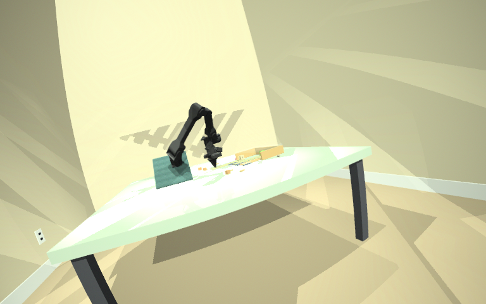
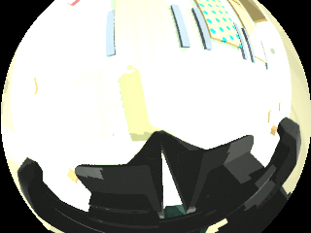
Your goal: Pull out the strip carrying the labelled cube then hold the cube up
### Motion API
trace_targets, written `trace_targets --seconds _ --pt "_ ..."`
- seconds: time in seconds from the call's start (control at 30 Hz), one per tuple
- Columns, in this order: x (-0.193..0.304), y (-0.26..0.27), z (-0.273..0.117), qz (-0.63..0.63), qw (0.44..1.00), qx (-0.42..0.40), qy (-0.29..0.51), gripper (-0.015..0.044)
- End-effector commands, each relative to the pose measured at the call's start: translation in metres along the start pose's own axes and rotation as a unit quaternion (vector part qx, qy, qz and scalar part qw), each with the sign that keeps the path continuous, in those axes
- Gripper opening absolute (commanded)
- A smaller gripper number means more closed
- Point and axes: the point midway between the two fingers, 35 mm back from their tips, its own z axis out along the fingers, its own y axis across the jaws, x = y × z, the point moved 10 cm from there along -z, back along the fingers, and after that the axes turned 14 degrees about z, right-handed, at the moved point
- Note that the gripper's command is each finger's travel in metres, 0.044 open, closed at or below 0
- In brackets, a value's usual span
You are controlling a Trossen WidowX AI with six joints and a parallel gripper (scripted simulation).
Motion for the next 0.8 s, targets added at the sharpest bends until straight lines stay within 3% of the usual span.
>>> trace_targets --seconds 0.0,0.77 --pt "0.013 -0.004 0.006 -0.005 1.000 0.003 0.016 0.0000" --pt "0.041 -0.010 0.005 -0.006 1.000 0.003 0.017 0.0000"
